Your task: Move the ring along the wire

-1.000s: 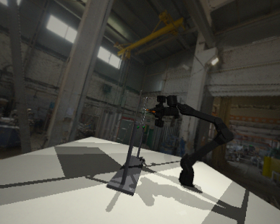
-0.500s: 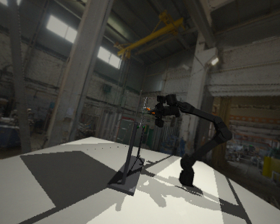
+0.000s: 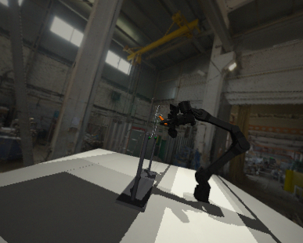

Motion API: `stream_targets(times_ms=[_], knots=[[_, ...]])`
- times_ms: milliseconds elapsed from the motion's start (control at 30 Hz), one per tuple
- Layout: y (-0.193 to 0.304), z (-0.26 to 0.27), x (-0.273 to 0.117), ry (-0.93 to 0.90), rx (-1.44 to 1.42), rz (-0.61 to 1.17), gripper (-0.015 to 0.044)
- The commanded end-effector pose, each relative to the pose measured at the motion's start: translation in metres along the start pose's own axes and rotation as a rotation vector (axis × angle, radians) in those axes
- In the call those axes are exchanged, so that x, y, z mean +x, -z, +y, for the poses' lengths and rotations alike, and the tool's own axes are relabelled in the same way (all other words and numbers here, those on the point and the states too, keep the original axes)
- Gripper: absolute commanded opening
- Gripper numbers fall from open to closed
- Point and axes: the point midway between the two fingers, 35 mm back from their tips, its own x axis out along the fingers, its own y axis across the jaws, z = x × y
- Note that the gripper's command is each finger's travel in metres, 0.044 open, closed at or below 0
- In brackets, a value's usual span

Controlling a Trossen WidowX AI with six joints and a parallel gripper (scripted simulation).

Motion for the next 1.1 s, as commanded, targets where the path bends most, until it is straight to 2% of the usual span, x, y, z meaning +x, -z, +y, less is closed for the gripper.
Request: stream_targets(times_ms=[0,1067], knots=[[-0.001,0.001,-0.001,0.021,-0.047,-0.011,-0.0150],[-0.004,-0.012,-0.001,0.254,-0.370,-0.060,-0.0150]])
